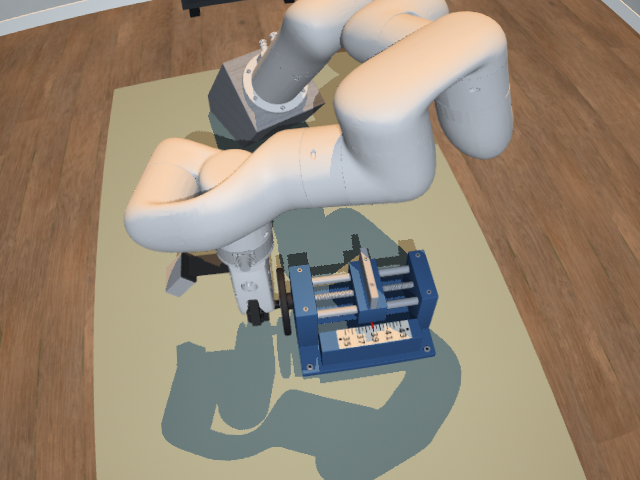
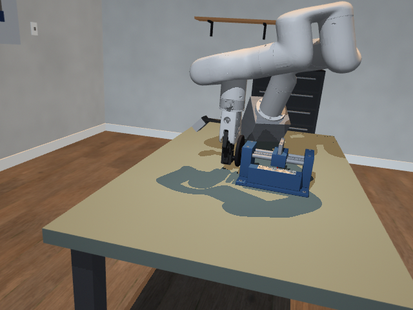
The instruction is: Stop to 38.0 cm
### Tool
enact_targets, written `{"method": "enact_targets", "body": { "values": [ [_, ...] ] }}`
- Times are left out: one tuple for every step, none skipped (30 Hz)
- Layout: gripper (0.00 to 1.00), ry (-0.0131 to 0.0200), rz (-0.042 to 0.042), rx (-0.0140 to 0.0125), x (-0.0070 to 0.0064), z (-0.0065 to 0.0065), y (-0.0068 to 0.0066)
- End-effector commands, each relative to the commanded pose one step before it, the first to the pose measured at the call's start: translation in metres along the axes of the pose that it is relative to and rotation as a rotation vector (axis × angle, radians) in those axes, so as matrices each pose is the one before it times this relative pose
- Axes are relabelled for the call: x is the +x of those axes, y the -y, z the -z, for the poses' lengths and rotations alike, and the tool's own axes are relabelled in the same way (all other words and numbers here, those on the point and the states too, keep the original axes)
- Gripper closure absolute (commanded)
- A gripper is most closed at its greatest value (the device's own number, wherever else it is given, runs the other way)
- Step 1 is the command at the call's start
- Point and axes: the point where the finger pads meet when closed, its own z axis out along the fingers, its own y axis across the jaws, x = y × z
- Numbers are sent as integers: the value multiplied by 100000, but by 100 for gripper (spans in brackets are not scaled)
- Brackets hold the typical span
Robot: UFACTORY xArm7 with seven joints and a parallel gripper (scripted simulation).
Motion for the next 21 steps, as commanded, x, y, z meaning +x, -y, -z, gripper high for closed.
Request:
{"method": "enact_targets", "body": {
  "values": [
    [94, -167, -105, 170, 75, 91, 24],
    [94, 0, 0, 0, 0, 2, -4],
    [94, 0, 0, 0, 0, 3, -5],
    [94, 0, 0, 0, 0, 4, -6],
    [94, 0, 0, 0, 0, 4, -7],
    [94, 0, 0, 0, 0, 5, -8],
    [94, 0, 0, 0, 0, 0, 0],
    [94, 0, 0, 0, 0, 0, 0],
    [94, 0, 0, 0, 0, 6, -9],
    [94, 0, 0, 0, 0, 6, -10],
    [94, 0, 0, 0, 0, 7, -11],
    [94, 0, 0, 0, 0, 8, -12],
    [94, 0, 0, 0, 0, 9, -14],
    [94, 0, 0, 0, 0, 10, -15],
    [94, 0, 0, 0, 0, 11, -17],
    [94, 0, 0, 0, 0, 12, -18],
    [94, 0, 0, 0, 0, 13, -20],
    [94, 0, 0, 0, 0, 14, -21],
    [94, 0, 0, 0, 0, 15, -23],
    [94, 0, 0, 0, 0, 16, -25],
    [94, 0, 0, 0, 0, 17, -27]
  ]
}}
